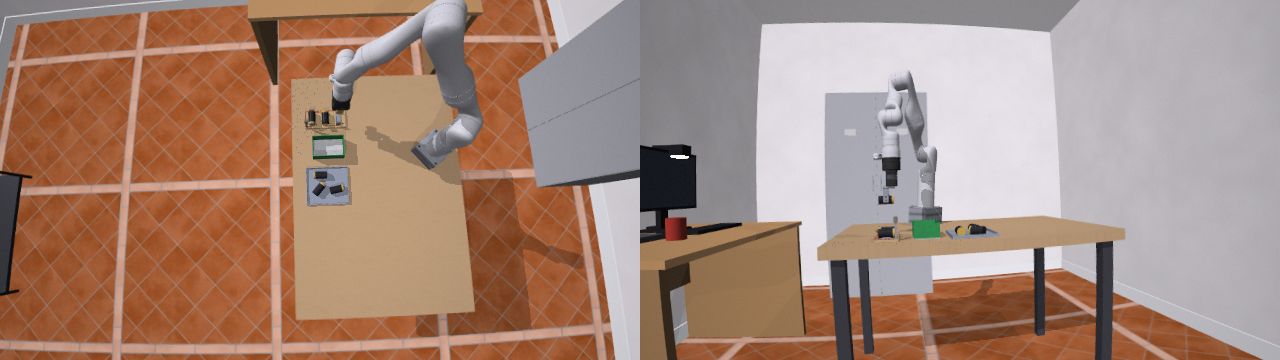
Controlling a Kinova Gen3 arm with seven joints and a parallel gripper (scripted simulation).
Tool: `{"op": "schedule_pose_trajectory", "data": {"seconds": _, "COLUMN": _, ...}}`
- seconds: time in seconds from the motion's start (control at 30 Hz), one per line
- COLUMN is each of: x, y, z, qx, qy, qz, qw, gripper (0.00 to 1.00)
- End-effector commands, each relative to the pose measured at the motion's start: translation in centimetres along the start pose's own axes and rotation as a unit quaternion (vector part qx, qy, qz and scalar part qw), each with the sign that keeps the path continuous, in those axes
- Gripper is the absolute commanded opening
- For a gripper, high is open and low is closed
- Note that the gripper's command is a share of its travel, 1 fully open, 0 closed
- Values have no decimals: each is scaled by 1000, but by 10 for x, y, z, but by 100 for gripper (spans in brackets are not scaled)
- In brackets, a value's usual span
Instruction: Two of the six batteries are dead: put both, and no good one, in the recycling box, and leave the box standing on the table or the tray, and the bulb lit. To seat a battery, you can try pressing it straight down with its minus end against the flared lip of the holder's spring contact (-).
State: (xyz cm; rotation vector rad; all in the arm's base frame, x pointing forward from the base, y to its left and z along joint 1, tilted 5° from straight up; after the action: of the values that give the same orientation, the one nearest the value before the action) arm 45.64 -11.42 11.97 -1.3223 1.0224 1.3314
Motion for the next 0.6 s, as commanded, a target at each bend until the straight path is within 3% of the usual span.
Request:
{"op": "schedule_pose_trajectory", "data": {"seconds": 0.0, "x": -3, "y": -1, "z": -1, "qx": 0, "qy": 2, "qz": -2, "qw": 1000, "gripper": 57}}
{"op": "schedule_pose_trajectory", "data": {"seconds": 0.4, "x": -3, "y": -2, "z": 9, "qx": 0, "qy": 2, "qz": -2, "qw": 1000, "gripper": 57}}
{"op": "schedule_pose_trajectory", "data": {"seconds": 0.57, "x": -2, "y": -3, "z": 25, "qx": 0, "qy": 2, "qz": -2, "qw": 1000, "gripper": 57}}
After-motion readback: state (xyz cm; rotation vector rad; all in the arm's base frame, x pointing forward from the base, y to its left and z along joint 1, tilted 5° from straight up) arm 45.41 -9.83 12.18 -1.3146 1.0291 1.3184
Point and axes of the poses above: the point where the finger pads meet when closed, its own x axis out along the fingers, its own y axis across the jaws, z = x × y, the point moved 4 cm from there along -x, back along the fingers
